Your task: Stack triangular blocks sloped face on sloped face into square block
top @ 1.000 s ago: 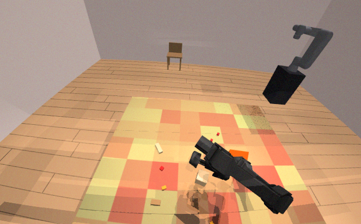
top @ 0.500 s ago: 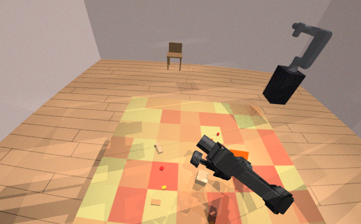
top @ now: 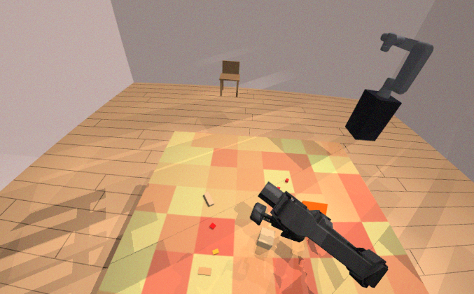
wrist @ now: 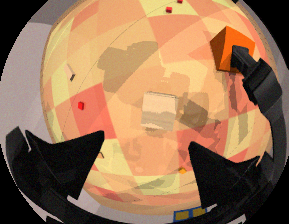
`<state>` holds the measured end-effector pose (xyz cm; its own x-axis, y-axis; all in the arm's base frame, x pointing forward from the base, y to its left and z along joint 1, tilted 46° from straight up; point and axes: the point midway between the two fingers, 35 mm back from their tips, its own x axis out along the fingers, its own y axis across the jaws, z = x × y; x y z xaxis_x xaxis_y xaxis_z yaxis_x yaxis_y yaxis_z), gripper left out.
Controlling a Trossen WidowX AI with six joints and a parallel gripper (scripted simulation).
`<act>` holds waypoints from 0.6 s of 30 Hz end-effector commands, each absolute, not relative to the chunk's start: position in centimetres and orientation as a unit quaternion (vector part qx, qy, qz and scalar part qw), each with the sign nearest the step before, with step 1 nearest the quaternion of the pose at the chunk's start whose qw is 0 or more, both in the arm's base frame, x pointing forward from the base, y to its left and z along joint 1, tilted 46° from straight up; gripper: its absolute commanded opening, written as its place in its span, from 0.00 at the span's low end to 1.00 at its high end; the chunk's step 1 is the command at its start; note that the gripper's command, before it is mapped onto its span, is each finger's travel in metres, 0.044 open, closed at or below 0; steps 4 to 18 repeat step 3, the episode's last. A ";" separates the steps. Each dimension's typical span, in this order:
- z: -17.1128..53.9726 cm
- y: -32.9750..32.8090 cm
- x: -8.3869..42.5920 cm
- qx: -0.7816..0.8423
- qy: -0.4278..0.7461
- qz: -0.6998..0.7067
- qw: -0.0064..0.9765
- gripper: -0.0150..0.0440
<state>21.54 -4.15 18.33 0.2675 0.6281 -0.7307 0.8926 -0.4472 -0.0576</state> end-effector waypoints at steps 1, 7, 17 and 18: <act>18.3 -4.2 21.6 0.774 0.490 -0.354 0.186 1.00; 18.3 -4.2 21.6 0.774 0.490 -0.354 0.186 1.00; 18.3 -4.2 21.6 0.774 0.490 -0.354 0.186 1.00; 18.3 -4.2 21.6 0.774 0.490 -0.354 0.186 1.00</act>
